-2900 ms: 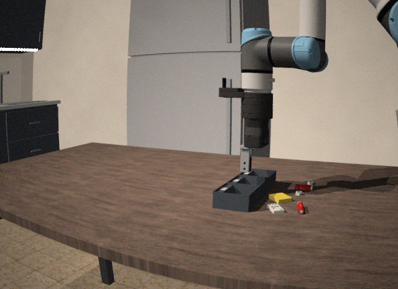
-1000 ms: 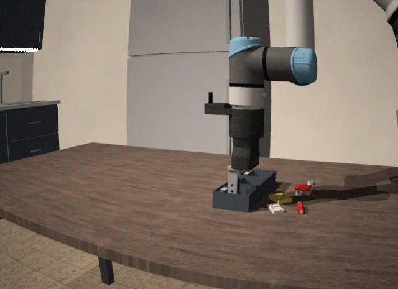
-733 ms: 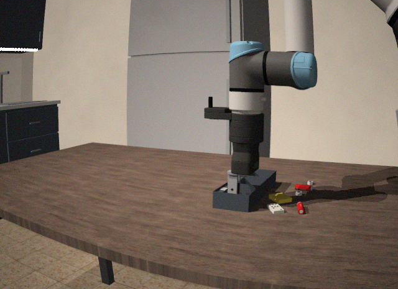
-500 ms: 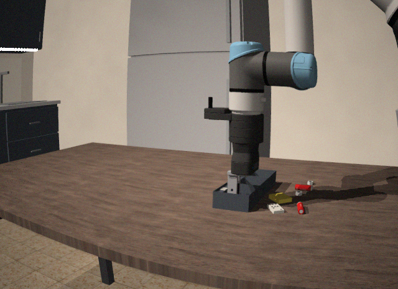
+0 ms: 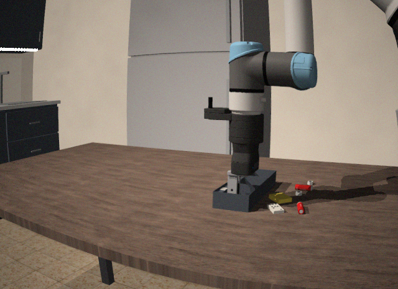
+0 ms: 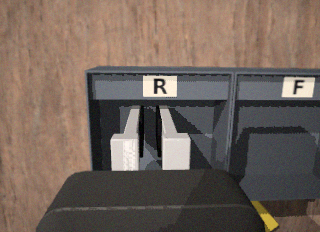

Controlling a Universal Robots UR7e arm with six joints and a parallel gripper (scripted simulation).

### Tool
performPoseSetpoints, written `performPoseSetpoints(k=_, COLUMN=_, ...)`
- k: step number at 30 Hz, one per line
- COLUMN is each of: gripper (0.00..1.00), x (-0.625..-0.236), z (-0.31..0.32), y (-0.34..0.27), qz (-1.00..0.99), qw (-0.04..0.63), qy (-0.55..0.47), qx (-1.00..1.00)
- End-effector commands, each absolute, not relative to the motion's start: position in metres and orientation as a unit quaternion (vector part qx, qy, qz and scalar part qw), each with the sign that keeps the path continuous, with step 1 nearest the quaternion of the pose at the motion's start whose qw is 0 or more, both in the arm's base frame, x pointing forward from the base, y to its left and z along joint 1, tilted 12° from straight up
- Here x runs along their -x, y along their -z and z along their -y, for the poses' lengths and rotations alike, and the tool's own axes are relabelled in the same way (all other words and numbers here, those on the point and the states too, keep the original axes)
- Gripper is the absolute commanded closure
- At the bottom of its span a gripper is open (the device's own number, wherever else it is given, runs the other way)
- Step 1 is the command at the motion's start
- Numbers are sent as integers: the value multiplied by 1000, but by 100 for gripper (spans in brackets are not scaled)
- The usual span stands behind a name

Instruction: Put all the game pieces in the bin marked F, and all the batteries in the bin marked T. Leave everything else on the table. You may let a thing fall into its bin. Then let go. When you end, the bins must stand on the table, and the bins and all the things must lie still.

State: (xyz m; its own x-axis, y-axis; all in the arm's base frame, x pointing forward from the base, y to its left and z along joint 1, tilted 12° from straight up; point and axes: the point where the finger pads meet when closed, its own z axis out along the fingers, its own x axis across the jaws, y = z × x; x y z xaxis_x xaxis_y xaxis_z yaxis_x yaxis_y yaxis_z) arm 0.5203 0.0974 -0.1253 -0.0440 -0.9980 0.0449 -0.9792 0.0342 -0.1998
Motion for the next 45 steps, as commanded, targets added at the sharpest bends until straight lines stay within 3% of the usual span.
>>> performPoseSetpoints(k=1, gripper=69, x=-521, z=-97, y=125, qz=-717, qw=54, qy=89, qx=689)
performPoseSetpoints(k=45, gripper=69, x=-515, z=-99, y=97, qz=-717, qw=54, qy=89, qx=689)
